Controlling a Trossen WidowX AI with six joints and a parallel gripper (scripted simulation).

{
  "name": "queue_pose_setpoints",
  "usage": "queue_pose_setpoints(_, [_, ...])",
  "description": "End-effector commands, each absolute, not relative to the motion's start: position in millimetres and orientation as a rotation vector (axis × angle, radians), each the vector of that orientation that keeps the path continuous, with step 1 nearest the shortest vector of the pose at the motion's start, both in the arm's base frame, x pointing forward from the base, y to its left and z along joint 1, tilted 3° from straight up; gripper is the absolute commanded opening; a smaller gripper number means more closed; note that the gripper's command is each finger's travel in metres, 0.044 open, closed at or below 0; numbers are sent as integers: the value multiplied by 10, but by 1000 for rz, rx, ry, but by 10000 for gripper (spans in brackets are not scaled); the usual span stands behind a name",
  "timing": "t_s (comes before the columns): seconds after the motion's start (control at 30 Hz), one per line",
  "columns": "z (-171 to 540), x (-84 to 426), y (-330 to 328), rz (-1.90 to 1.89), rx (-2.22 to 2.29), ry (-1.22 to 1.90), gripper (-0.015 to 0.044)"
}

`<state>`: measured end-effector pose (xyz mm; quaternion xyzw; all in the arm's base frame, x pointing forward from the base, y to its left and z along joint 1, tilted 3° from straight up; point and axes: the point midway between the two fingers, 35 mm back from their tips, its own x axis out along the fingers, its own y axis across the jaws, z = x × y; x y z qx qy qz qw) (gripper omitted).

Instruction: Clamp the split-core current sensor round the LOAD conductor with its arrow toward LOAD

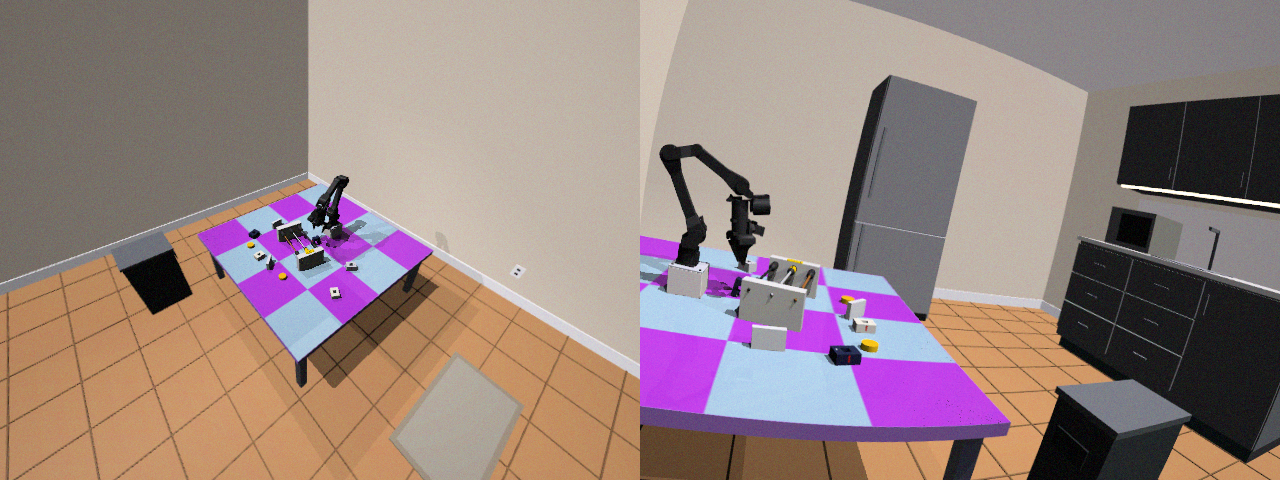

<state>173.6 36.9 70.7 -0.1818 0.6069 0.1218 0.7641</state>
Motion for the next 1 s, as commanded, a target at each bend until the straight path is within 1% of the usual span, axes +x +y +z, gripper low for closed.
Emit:
queue_pose_setpoints(0.0, [715, 1854, 366, 731, -851, 1310, 320])
queue_pose_setpoints(0.17, [709, 1947, 351, 1043, -1113, 1226, 320])
queue_pose_setpoints(0.47, [682, 1955, 345, 1055, -1122, 1222, 320])
queue_pose_setpoints(0.97, [441, 1994, 354, 1055, -1122, 1222, 320])
